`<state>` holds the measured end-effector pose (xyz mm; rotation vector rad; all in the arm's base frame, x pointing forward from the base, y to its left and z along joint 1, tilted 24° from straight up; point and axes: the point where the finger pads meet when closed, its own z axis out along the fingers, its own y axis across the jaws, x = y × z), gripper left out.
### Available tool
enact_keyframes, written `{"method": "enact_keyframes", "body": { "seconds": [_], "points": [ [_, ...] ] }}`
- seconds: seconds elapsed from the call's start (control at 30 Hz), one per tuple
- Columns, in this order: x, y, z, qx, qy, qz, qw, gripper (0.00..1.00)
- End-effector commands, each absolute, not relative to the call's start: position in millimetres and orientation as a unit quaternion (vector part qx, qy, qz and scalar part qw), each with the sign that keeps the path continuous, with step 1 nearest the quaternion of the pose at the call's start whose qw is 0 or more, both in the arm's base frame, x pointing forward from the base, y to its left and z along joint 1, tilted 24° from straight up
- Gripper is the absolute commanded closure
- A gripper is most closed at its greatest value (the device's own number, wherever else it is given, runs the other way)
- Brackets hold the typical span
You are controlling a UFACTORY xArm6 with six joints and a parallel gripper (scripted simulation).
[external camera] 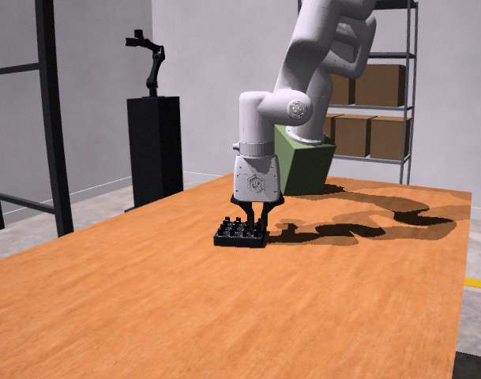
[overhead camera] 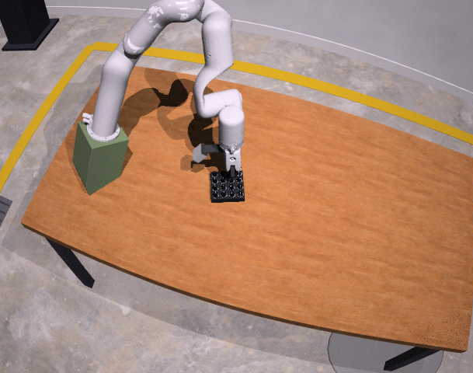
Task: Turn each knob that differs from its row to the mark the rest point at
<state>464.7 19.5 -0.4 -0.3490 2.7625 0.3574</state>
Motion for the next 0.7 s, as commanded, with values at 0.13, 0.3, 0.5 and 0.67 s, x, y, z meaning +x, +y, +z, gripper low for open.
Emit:
{"method": "enact_keyframes", "body": {
  "seconds": [0.13, 0.3, 0.5, 0.67],
  "points": [
    [465, 19, 0, -0.122, 0.97, 0.125, 0.167, 0.81],
    [465, 19, 0, -0.122, 0.97, 0.125, 0.167, 0.81],
    [465, 18, 3, -0.122, 0.97, 0.125, 0.167, 0.81],
    [462, 16, 12, -0.122, 0.97, 0.125, 0.167, 0.81]
  ]
}}
